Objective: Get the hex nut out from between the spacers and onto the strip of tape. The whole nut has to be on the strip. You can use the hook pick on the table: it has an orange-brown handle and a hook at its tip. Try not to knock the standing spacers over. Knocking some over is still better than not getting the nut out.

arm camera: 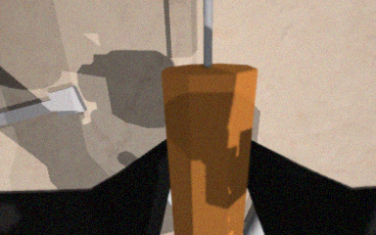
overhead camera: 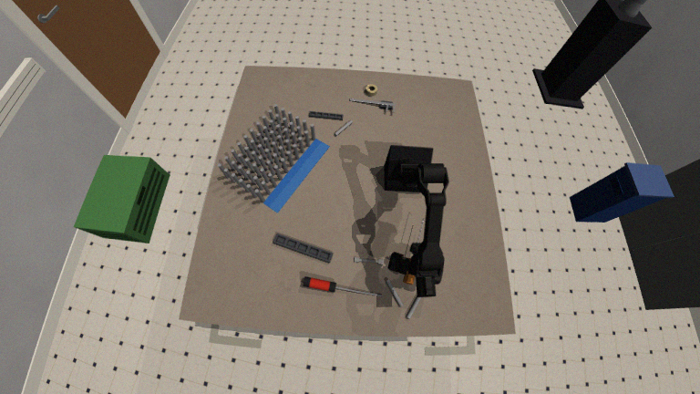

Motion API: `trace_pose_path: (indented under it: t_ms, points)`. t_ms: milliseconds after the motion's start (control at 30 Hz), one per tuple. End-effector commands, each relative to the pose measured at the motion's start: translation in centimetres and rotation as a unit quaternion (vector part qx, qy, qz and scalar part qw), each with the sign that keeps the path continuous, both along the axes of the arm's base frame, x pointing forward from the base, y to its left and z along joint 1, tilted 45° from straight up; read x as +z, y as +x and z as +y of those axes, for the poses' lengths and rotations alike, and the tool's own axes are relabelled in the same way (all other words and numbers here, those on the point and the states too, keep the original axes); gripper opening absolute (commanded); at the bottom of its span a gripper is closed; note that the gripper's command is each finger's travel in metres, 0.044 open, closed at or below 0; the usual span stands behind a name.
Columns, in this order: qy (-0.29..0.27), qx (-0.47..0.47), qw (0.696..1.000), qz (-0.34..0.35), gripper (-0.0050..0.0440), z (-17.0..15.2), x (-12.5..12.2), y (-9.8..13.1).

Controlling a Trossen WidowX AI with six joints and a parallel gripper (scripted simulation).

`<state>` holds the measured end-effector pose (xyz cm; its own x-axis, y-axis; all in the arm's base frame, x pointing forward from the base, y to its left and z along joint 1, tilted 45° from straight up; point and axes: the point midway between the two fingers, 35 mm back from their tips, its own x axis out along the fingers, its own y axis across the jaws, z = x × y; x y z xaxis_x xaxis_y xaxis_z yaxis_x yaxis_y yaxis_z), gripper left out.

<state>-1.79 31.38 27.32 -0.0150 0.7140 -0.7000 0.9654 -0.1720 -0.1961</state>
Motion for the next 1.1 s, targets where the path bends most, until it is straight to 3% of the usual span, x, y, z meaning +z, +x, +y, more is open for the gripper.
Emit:
trace_pose_path:
  t_ms: [0,167,367,667,1067]
  points:
    - [0.020,-0.003,1.000,0.002,-0.0004,-1.0,1.9,0.0]
    - [0.008,-0.019,1.000,0.019,-0.0005,-0.7,1.2,0.0]
    - [0.007,-0.088,0.992,0.092,-0.0050,-0.7,1.1,-0.1]
    - [0.005,-0.171,0.969,0.178,-0.0050,-0.7,1.1,0.0]
    - [-0.002,-0.308,0.897,0.319,-0.0050,-0.5,0.8,0.0]
